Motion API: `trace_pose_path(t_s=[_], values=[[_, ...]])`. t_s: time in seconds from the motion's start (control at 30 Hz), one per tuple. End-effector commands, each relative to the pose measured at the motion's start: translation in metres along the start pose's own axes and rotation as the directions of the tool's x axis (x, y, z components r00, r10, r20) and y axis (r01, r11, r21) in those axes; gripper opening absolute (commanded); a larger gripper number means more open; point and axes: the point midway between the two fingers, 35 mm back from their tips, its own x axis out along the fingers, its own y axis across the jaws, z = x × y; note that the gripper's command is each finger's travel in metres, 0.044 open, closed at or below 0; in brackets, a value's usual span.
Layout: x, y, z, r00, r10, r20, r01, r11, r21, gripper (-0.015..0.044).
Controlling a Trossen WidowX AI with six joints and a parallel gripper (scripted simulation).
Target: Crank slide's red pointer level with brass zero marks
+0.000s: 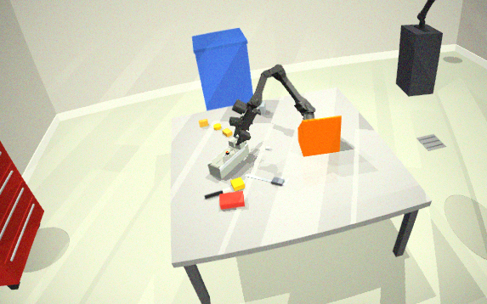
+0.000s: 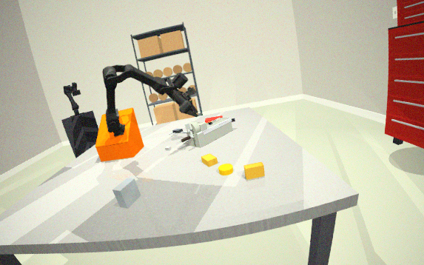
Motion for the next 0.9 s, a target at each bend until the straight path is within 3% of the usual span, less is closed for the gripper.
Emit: trace_pose_path(t_s=[0.0,0.33,0.87], values=[[0.0015,0.0019,-0.0021,1.0,0.005,-0.002,-0.005,1.0,-0.009,0.044],[0.0015,0.0019,-0.0021,1.0,0.005,-0.002,-0.005,1.0,-0.009,0.044],[0.0015,0.0019,-0.0021,1.0,0.005,-0.002,-0.005,1.0,-0.009,0.002]])
